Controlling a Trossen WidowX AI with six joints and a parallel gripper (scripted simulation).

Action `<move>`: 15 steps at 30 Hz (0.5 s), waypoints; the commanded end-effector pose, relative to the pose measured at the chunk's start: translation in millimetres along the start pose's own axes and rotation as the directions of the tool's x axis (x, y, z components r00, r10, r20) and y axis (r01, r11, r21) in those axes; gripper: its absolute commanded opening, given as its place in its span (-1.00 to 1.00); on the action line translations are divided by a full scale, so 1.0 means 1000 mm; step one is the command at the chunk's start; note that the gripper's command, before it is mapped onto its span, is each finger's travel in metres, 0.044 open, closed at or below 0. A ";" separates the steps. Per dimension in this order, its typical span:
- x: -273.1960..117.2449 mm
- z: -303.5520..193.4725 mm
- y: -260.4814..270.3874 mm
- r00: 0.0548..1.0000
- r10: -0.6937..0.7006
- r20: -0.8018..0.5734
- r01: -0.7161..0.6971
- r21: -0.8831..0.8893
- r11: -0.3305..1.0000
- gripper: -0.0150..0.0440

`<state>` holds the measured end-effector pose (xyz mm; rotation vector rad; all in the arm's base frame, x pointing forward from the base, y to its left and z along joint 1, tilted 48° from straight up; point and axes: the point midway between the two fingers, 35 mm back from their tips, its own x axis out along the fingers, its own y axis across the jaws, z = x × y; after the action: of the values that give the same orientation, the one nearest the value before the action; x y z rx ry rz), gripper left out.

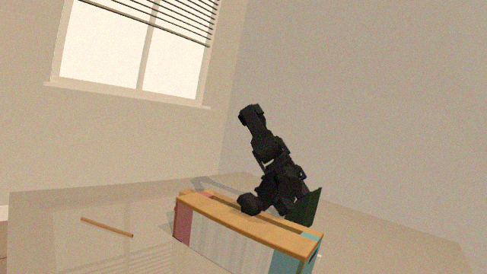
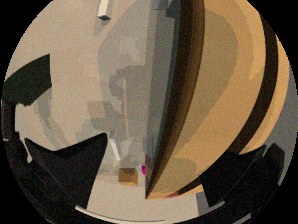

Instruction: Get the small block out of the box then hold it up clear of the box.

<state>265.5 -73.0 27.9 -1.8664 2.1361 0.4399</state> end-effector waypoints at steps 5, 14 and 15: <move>0.004 -0.012 0.000 1.000 -0.003 -0.003 0.003 -0.001 1.000 0.86; 0.009 -0.025 0.000 1.000 -0.002 -0.004 0.002 -0.001 1.000 0.86; 0.009 -0.024 0.000 1.000 -0.002 -0.004 0.002 -0.001 1.000 0.86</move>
<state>264.5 -88.7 44.9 -1.8670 2.1371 0.4393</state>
